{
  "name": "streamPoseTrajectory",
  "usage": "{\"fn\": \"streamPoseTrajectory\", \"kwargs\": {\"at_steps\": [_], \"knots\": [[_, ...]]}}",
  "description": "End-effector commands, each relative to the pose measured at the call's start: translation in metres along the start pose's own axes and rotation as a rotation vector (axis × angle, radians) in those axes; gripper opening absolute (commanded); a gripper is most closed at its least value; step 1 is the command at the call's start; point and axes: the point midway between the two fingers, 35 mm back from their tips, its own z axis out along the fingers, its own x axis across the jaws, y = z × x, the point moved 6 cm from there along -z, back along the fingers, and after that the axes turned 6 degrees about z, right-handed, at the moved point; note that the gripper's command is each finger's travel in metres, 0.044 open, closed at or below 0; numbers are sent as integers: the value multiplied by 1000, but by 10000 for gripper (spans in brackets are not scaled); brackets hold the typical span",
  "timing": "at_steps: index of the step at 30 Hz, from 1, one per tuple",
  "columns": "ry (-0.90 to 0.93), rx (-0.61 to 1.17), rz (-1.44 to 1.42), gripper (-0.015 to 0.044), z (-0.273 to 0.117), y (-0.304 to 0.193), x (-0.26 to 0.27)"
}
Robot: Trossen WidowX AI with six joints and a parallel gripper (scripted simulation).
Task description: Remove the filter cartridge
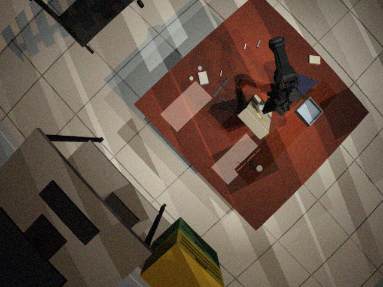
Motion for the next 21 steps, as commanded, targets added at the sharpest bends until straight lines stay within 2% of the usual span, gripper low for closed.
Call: {"fn": "streamPoseTrajectory", "kwargs": {"at_steps": [1,21], "knots": [[-2,-4,-5,104,8,0,0],[-4,0,-5,104,21,0,1]]}}
